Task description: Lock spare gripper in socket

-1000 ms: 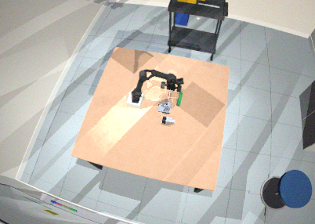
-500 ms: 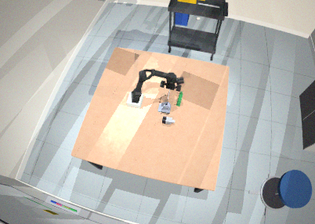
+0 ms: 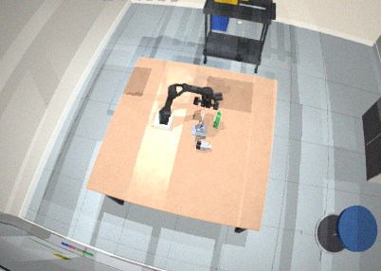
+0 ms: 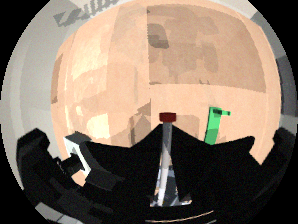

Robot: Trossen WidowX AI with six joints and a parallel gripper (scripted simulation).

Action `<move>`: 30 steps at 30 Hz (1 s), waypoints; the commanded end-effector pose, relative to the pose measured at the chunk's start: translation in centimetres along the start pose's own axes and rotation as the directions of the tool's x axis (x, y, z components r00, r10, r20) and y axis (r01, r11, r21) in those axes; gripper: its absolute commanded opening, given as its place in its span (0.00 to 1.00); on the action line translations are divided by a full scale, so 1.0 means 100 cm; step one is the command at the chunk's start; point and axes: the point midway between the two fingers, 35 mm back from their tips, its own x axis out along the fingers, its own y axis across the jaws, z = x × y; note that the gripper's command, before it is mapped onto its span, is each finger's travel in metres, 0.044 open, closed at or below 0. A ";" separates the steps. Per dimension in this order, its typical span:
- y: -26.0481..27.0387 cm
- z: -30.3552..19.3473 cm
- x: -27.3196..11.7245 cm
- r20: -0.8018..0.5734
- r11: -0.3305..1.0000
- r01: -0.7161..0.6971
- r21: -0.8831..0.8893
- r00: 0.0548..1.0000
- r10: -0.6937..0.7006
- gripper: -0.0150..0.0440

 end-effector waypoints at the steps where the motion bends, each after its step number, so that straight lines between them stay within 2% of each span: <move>1: -0.007 0.004 -0.001 0.001 1.000 0.001 0.003 1.000 -0.001 0.25; 30: -0.082 0.044 -0.013 0.009 0.999 0.017 0.042 1.000 -0.017 0.25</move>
